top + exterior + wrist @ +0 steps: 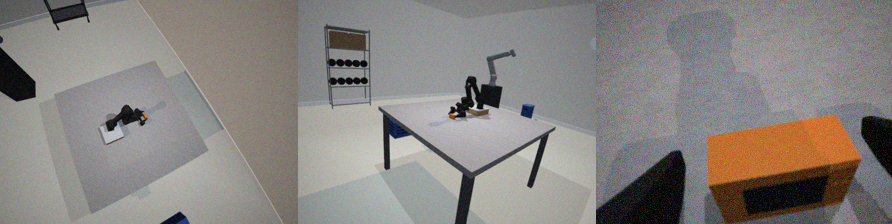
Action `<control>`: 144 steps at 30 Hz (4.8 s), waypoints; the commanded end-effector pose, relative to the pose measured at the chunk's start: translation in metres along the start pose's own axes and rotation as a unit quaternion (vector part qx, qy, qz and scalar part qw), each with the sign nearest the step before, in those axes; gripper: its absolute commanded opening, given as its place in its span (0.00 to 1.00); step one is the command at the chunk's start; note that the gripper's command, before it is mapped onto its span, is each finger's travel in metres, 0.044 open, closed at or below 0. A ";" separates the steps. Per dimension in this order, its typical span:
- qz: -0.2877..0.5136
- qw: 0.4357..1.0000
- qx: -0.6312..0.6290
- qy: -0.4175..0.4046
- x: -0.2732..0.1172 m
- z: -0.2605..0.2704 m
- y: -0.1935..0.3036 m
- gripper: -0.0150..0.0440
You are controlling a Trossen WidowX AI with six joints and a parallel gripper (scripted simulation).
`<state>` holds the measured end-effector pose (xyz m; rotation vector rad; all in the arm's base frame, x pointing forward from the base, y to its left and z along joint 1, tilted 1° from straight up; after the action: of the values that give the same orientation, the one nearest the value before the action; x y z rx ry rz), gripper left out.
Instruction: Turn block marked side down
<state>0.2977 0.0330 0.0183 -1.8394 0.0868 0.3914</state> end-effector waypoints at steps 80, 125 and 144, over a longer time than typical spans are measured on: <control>0.544 0.826 0.002 -0.149 0.031 -0.047 -0.164 1.00; 0.544 0.826 0.002 -0.149 0.061 -0.026 -0.089 0.96; 0.544 0.826 0.002 -0.149 0.061 -0.026 -0.089 0.57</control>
<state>0.3835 0.0443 0.0885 -1.5270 0.9426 1.4553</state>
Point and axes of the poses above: the point midway between the two fingers, 35 mm back from their tips, its own x axis out along the fingers, its own z axis across the jaws, y = z × x, the point moved 7 cm from there along -x, back along the fingers, and after that the axes turned 15 degrees about -x, right-handed, at the moved point
